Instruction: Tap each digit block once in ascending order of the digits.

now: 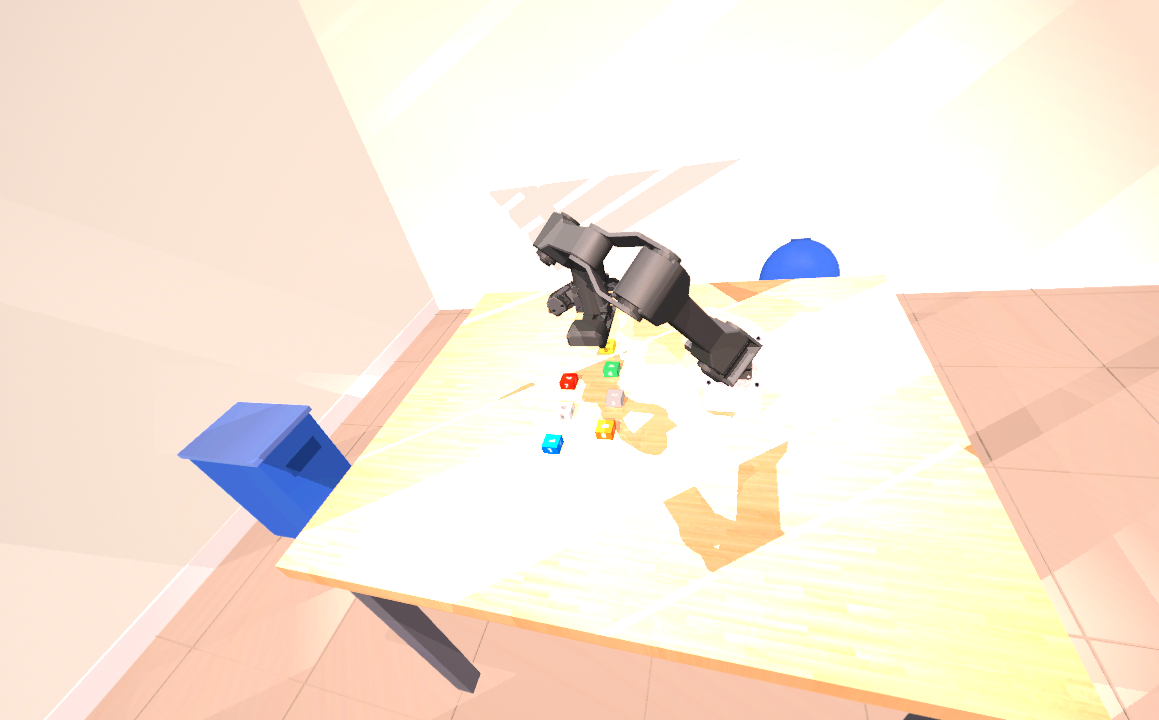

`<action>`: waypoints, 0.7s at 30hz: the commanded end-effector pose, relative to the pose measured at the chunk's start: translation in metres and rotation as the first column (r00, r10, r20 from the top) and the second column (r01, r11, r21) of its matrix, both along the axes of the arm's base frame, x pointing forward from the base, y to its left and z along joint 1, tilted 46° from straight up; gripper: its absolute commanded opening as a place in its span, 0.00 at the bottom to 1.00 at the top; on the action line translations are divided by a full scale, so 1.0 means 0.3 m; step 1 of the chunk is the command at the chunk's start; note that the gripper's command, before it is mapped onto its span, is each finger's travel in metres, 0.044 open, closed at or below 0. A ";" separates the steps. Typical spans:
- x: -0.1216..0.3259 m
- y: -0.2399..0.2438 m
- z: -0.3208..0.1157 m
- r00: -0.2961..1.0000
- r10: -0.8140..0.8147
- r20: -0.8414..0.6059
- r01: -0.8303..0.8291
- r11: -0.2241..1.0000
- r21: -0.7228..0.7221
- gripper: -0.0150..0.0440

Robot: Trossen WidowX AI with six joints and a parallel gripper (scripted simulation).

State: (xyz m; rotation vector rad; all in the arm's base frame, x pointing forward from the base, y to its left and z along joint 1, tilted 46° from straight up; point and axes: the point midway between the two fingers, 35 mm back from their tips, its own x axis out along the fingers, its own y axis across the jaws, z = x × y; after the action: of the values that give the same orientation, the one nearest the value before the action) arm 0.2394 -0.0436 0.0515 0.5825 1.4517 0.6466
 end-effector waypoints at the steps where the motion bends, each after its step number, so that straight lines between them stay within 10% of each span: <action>1: 0.048 -0.099 -0.095 1.000 0.002 -0.003 -0.002 1.000 -0.004 0.29; 21: 0.076 0.032 -0.355 1.000 0.003 -0.001 -0.003 1.000 -0.001 0.29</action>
State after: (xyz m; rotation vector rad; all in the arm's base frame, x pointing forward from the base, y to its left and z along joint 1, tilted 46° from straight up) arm 0.2618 -0.0409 -0.0479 0.5747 1.4653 0.6547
